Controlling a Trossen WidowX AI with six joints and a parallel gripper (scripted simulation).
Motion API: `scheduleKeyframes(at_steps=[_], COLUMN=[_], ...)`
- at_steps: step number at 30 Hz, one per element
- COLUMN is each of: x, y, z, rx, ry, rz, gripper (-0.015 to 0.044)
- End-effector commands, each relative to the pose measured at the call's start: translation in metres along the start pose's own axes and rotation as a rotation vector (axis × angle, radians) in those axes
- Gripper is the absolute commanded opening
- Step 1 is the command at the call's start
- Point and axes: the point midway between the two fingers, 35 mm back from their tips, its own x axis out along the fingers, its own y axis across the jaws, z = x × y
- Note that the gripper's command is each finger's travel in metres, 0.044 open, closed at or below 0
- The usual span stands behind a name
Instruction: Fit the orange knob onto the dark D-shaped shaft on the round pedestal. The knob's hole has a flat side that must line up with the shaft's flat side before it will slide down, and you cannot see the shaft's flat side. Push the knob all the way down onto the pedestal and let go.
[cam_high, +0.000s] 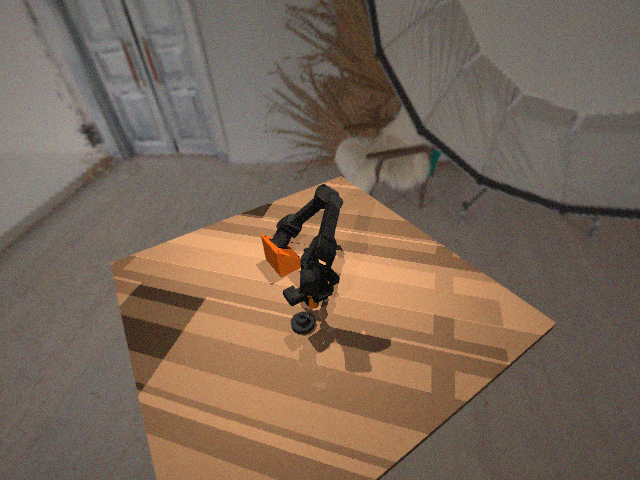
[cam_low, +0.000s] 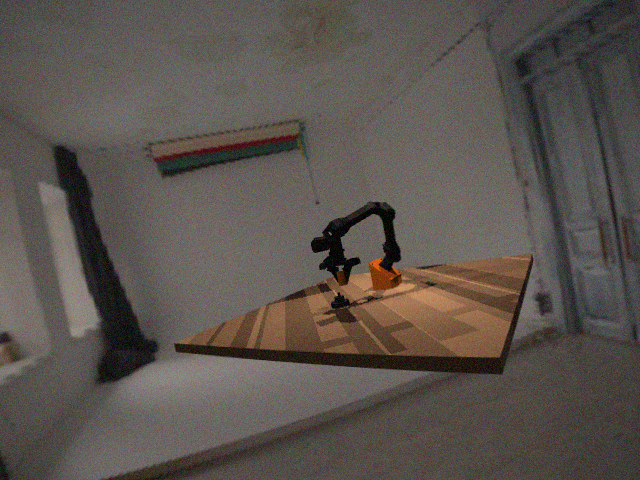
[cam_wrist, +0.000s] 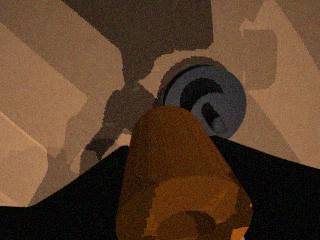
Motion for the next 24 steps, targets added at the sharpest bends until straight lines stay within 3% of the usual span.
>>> scheduleKeyframes(at_steps=[1,24], x=[0.002,0.037], y=[-0.017,-0.045], z=[-0.003,-0.011], rx=[-0.005,-0.015], ry=[-0.003,-0.002], rz=[-0.002,0.003], gripper=[0.0000,0.0000])
